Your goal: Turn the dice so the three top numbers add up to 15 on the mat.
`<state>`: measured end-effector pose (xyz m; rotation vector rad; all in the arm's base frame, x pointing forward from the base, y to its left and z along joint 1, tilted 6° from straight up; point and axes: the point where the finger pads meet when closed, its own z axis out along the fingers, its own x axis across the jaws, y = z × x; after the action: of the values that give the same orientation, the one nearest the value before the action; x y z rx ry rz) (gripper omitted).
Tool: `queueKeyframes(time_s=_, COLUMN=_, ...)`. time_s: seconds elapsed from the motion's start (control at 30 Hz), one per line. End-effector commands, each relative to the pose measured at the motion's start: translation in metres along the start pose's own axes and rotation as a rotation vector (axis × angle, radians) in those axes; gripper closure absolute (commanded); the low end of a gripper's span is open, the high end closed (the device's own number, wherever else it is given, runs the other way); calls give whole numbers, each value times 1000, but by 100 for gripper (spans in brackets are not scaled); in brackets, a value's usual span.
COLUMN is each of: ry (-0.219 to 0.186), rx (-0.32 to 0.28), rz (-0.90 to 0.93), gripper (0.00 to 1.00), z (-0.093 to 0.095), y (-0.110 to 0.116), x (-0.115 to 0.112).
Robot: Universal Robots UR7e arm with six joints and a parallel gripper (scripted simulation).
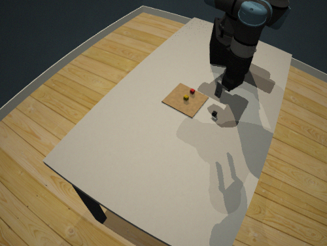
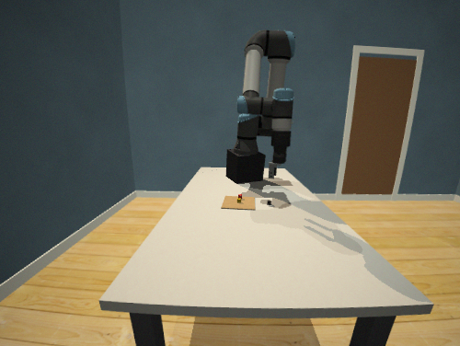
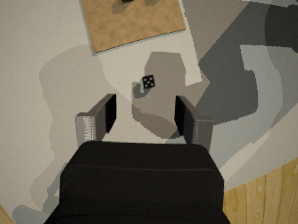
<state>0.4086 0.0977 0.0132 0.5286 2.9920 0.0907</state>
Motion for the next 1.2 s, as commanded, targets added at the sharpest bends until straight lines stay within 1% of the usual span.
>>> queueKeyframes(time_s=0.0, ry=-2, rx=0, rz=125, gripper=0, z=4, y=-2, x=-2)
queueKeyframes(time_s=0.07, ry=-1, rx=0, rz=188, gripper=0, z=6, y=-3, x=-1)
queueKeyframes(time_s=0.13, ry=-1, rx=0, rz=188, gripper=0, z=6, y=-3, x=-1)
queueKeyframes(time_s=0.23, ry=0, rx=1, rz=297, gripper=0, z=10, y=-4, x=-1)
queueKeyframes(time_s=0.27, ry=0, rx=1, rz=298, gripper=0, z=10, y=-4, x=-1)
queueKeyframes(time_s=0.6, ry=2, rx=2, rz=548, gripper=0, z=20, y=-7, x=1)
queueKeyframes(time_s=0.7, ry=2, rx=2, rz=560, gripper=0, z=20, y=-7, x=1)
queueKeyframes(time_s=0.77, ry=3, rx=3, rz=654, gripper=0, z=24, y=-7, x=1)
queueKeyframes(time_s=0.87, ry=4, rx=3, rz=701, gripper=0, z=25, y=-8, x=1)
queueKeyframes(time_s=1.17, ry=5, rx=6, rz=924, gripper=0, z=34, y=-8, x=2)
